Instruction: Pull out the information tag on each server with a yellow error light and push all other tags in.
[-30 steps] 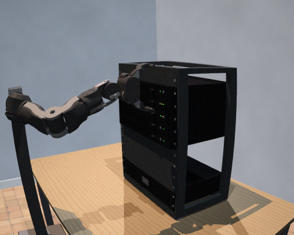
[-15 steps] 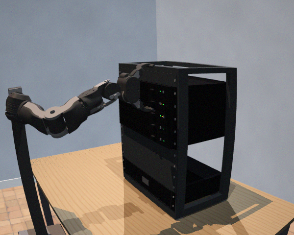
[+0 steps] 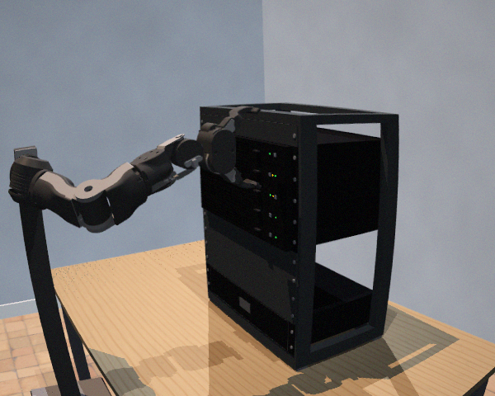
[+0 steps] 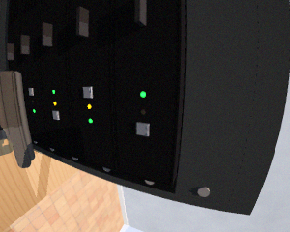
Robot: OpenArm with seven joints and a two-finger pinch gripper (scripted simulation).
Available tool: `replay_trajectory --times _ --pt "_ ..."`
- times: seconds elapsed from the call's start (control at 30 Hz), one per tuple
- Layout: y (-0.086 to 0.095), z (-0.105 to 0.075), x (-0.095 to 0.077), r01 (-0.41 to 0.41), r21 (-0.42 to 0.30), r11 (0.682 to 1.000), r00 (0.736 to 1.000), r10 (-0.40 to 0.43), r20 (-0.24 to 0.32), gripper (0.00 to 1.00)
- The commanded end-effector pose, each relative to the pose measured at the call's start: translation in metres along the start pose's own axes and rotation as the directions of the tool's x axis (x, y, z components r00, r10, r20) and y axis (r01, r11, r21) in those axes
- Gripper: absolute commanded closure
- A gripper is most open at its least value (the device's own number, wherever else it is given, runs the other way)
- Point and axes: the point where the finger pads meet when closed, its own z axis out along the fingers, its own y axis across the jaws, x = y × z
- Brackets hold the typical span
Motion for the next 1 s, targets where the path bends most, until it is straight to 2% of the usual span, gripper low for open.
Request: replay_trajectory --times 0.0,0.23,0.27,0.97 --pt "0.0009 -0.0001 0.0004 0.0 0.0 1.0 1.0 0.0 -0.002 0.0" --pt "0.0009 -0.0001 0.0004 0.0 0.0 1.0 1.0 0.0 -0.002 0.0" --pt "0.0009 -0.0001 0.0004 0.0 0.0 1.0 1.0 0.0 -0.002 1.0" --pt "0.0009 -0.0001 0.0004 0.0 0.0 1.0 1.0 0.0 -0.002 1.0"
